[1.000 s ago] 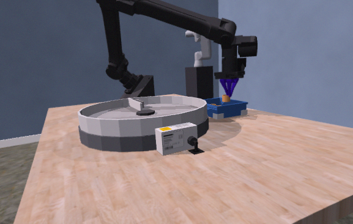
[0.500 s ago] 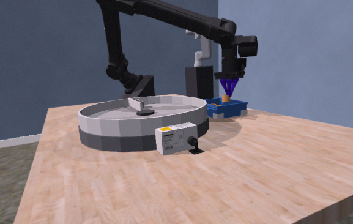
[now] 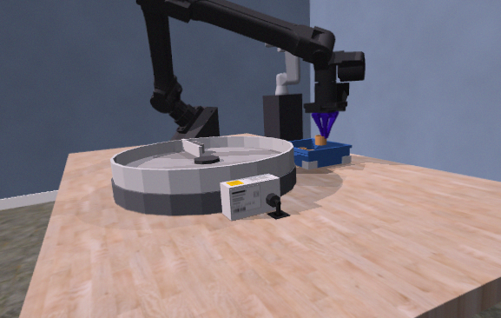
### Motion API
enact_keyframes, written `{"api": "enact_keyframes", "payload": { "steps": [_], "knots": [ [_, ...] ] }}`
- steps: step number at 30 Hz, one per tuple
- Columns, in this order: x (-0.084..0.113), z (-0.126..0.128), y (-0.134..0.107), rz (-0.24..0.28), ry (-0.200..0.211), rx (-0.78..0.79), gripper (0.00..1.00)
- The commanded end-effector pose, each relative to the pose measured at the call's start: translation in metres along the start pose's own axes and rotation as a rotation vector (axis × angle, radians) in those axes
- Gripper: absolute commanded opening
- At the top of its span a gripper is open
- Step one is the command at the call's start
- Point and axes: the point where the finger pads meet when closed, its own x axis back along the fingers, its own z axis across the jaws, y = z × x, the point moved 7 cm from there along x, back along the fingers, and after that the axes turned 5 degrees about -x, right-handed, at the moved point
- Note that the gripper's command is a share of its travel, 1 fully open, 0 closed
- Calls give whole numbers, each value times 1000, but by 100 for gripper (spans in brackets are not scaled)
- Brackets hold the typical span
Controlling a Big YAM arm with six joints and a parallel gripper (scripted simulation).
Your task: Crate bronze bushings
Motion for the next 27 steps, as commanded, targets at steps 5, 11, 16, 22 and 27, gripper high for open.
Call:
{"api": "enact_keyframes", "payload": {
  "steps": [5,11,16,22,27],
  "knots": [
    [20,-13,-10,-17,-50,-18,0],
    [20,-13,-10,-17,-50,-18,0],
    [20,-13,-10,-17,-50,-18,0],
    [20,-13,-10,-17,-50,-18,0],
    [20,-13,-10,-17,-50,-18,0]
  ]
}}
